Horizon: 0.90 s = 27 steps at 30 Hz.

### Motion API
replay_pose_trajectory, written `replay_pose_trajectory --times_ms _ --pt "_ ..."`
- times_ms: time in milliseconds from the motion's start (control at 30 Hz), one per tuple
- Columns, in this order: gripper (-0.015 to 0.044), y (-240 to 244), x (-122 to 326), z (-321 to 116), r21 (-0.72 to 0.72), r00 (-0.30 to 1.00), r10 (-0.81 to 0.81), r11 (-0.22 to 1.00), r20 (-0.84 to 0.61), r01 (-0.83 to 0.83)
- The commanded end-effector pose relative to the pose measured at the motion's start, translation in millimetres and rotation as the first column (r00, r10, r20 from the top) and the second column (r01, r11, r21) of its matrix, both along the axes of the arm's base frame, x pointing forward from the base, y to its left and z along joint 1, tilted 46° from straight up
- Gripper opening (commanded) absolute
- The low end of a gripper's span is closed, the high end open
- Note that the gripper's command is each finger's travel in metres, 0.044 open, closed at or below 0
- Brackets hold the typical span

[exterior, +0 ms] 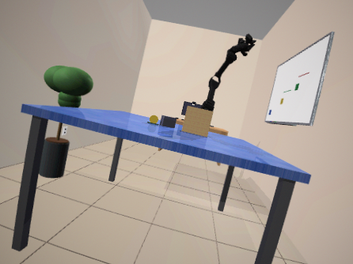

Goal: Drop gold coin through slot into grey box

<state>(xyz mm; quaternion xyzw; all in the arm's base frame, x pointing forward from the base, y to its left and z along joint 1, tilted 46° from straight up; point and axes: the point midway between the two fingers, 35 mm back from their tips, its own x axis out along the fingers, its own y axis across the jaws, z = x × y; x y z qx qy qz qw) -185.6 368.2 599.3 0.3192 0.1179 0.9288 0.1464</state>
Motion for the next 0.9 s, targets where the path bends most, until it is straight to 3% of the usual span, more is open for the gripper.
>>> replay_pose_trajectory --times_ms 0,233,467,633,867 --pt "0.0161 38.2 21.6 -22.3 -0.095 0.995 -0.1 0.99 0.001 0.1" --pt "0.0161 103.7 89.5 -68.5 -0.28 0.943 -0.332 0.903 0.027 0.326" --pt "0.0161 153.1 173.4 -134.7 -0.445 0.825 -0.549 0.711 0.133 0.544" --pt "0.0161 167.5 237.3 -178.8 -0.53 0.726 -0.651 0.545 0.221 0.65" --pt "0.0161 169.5 289.9 -212.5 -0.586 0.64 -0.712 0.397 0.29 0.706"
